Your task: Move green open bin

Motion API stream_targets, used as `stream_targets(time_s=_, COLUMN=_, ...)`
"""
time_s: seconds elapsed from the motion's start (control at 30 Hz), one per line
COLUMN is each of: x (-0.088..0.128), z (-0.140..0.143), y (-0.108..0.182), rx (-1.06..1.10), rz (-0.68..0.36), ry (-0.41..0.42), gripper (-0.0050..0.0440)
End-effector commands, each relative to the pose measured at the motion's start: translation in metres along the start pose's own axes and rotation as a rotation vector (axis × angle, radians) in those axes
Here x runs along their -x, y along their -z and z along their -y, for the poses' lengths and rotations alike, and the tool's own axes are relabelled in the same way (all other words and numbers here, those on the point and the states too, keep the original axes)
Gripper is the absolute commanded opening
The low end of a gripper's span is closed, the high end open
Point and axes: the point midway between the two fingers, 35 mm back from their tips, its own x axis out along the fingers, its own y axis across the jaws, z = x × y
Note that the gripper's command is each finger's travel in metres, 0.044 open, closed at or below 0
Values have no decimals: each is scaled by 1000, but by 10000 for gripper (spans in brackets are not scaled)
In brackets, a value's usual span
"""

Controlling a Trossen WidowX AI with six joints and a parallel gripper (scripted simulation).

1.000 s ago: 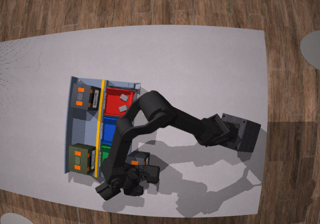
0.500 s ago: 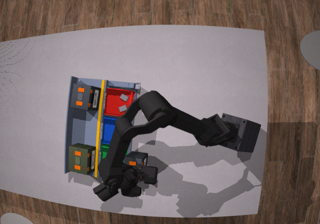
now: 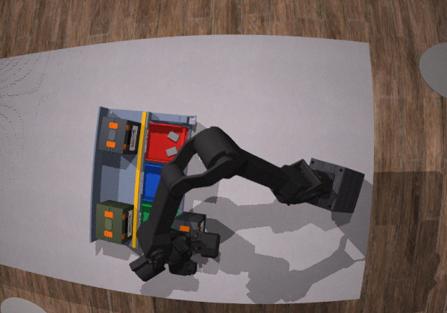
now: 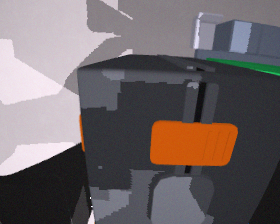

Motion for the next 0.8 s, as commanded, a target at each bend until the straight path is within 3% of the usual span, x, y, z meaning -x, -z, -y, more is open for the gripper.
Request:
stream_targets(time_s=0.0, x=11, z=9, y=-2, rx=-20, rz=31, ry=28, gripper=0)
stream_targets(time_s=0.77, x=6, z=7, y=-2, rx=-22, rz=27, ry=26, gripper=0)
